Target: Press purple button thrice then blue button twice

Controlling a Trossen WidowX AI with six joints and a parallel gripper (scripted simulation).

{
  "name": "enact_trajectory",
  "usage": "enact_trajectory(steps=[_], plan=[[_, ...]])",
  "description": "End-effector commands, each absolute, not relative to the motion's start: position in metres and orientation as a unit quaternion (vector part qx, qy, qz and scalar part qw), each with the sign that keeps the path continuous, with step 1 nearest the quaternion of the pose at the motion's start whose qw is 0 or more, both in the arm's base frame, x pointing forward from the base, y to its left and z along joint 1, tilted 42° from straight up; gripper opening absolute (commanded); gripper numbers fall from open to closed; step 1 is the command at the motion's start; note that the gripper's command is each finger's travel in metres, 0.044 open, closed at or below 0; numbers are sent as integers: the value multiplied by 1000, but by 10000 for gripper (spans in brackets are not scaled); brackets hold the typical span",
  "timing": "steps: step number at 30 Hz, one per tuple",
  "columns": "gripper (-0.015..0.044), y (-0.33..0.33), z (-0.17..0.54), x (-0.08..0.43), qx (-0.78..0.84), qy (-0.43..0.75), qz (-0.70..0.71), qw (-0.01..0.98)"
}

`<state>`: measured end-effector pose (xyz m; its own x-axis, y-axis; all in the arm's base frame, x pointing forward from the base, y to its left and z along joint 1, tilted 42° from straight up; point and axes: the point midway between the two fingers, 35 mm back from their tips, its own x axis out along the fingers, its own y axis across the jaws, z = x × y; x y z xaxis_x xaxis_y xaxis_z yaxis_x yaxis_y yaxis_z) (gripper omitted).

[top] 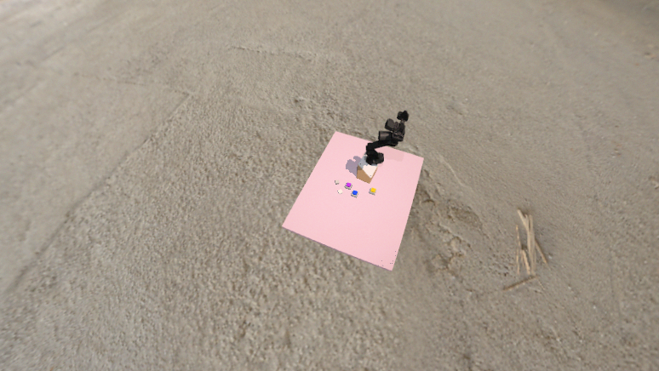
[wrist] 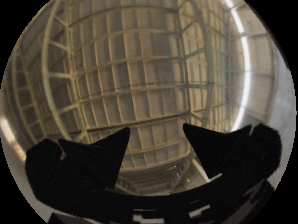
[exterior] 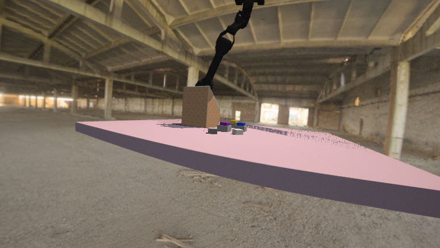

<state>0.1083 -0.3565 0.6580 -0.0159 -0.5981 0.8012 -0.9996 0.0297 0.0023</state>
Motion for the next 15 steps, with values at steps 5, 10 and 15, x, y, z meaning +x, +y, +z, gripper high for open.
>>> enact_trajectory(steps=[5, 10, 15], plan=[[400, -292, 693, 56, 544, -655, 364, 378], [400, -240, 714, 14, 472, -668, 394, 419], [400, -159, 731, -28, 370, -674, 428, 476]])
